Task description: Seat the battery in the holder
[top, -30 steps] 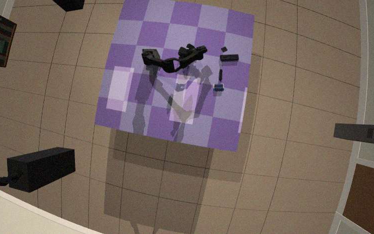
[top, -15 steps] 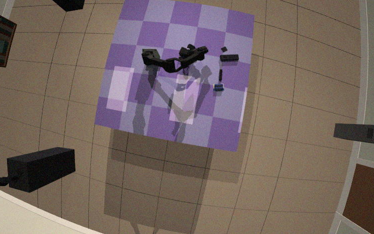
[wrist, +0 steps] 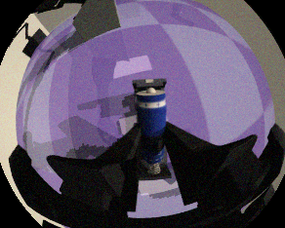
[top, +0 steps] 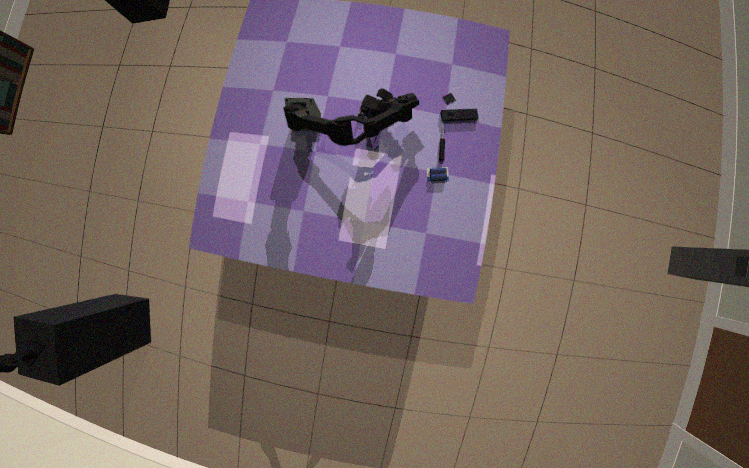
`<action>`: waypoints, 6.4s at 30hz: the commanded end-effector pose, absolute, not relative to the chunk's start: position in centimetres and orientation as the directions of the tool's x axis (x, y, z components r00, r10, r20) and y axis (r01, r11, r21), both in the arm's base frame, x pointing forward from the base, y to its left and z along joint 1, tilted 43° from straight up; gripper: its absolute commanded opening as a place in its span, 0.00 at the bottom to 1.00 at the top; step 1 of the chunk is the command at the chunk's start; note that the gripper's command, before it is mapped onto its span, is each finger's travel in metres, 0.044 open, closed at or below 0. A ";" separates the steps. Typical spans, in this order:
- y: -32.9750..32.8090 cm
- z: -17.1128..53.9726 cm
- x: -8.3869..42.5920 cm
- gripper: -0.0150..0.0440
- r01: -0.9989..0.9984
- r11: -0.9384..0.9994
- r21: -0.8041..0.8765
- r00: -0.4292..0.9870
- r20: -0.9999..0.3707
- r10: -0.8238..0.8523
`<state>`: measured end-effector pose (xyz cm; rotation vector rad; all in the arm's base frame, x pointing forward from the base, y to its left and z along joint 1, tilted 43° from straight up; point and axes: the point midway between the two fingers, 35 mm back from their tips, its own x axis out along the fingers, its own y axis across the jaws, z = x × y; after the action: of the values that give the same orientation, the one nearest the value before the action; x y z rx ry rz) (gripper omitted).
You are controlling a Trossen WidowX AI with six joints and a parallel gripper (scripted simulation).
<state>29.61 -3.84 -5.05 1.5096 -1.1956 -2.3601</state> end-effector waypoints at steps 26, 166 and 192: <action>-4.1 -5.2 30.7 0.37 -0.316 -0.687 0.654 -0.459 -0.739 -0.493; 0.8 -1.2 28.0 0.86 -0.320 -0.701 0.638 -0.091 -0.757 -0.647; 1.9 0.1 27.8 1.00 -0.321 -0.700 0.637 -0.091 -0.757 -0.647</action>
<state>27.81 1.88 0.04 1.9246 -1.0617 -1.8643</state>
